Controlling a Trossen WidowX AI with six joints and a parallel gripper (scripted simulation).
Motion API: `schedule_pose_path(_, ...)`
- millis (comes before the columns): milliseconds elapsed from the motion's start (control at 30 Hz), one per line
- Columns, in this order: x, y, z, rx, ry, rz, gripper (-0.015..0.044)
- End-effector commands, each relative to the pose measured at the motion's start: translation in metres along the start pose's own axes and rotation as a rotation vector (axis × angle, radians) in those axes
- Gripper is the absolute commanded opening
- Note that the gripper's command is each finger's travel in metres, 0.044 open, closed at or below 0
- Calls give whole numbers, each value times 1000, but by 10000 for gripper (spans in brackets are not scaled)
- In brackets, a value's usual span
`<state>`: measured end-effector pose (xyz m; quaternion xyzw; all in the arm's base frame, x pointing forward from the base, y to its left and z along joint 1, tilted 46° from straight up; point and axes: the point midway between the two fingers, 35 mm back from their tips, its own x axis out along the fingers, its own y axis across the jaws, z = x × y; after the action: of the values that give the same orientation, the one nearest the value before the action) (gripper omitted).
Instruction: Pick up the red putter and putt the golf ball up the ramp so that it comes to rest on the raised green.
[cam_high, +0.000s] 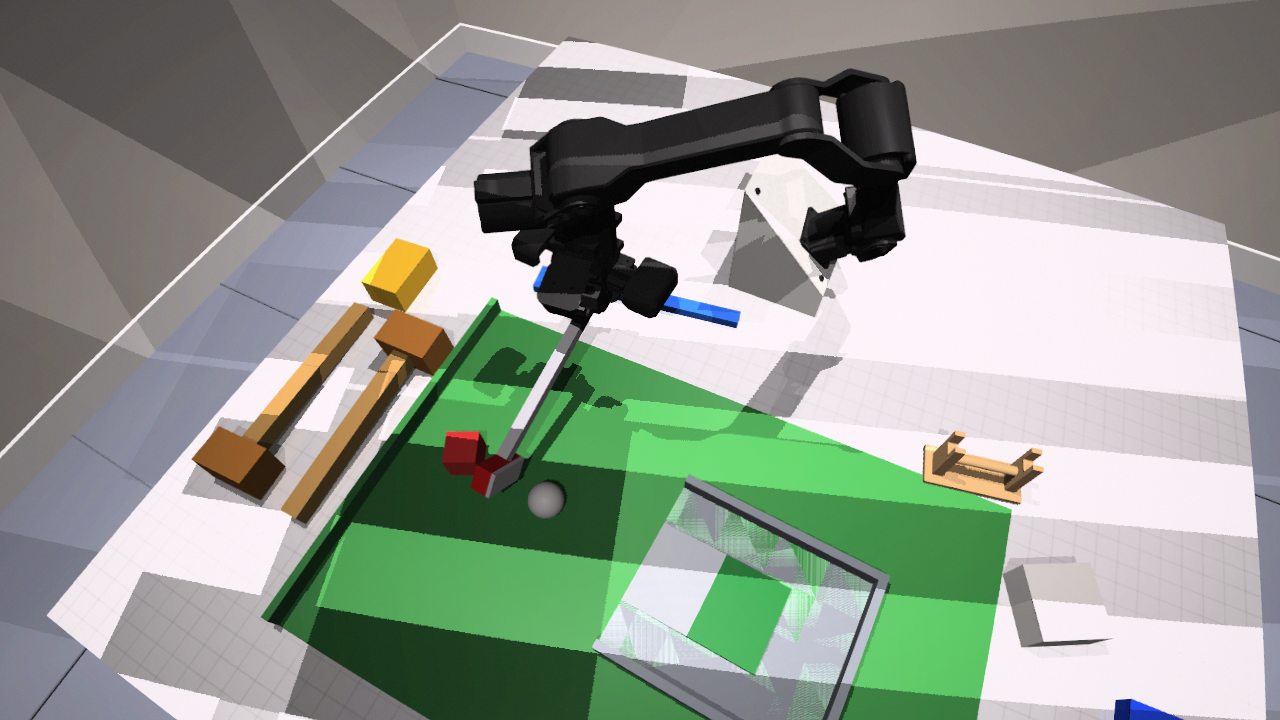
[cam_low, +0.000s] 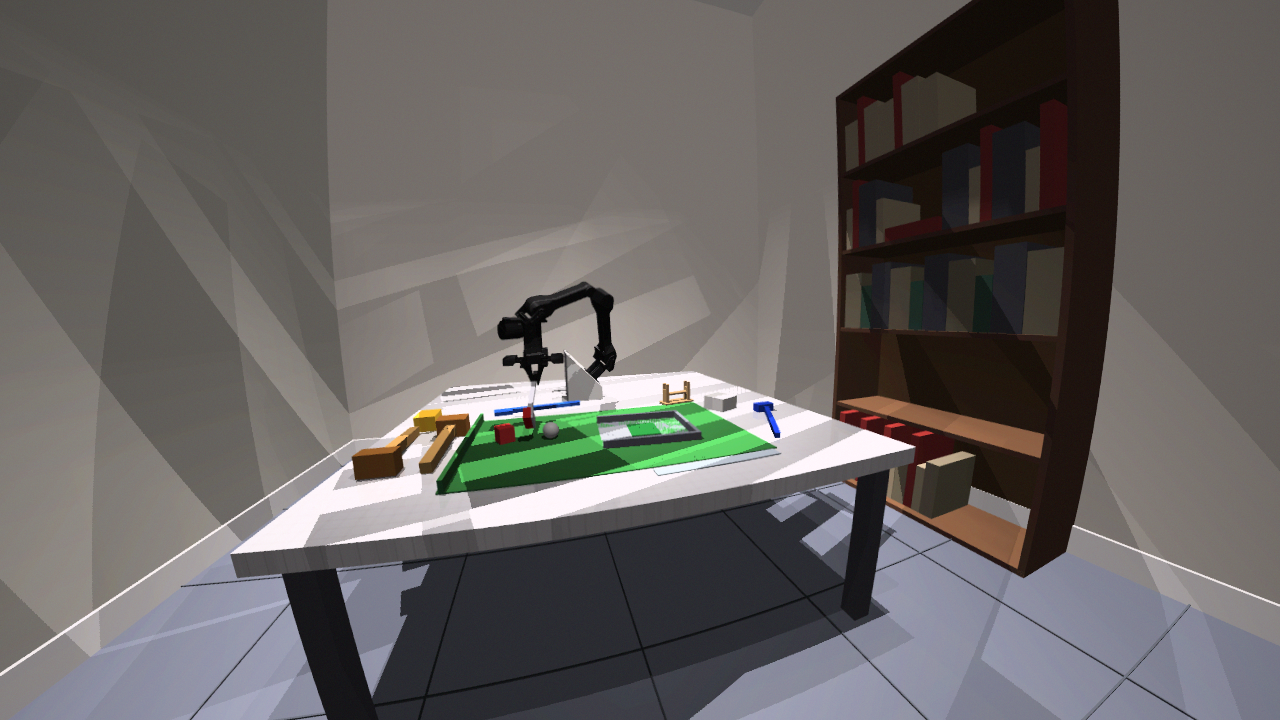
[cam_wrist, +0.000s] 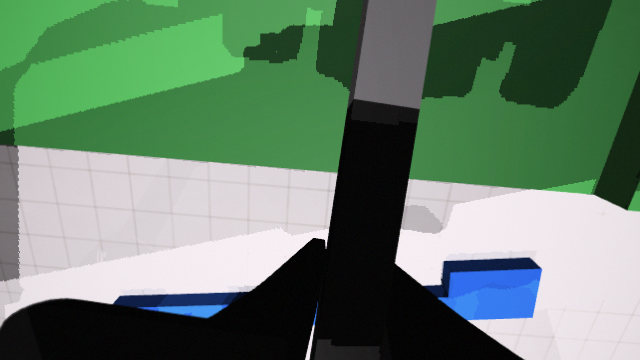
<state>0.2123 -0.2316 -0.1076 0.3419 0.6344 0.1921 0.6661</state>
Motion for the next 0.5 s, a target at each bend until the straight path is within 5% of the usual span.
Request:
schedule_pose_path(0,4,-1,1,6,-14,2,0)
schedule_pose_path(467,27,-1,1,6,-14,3,0)
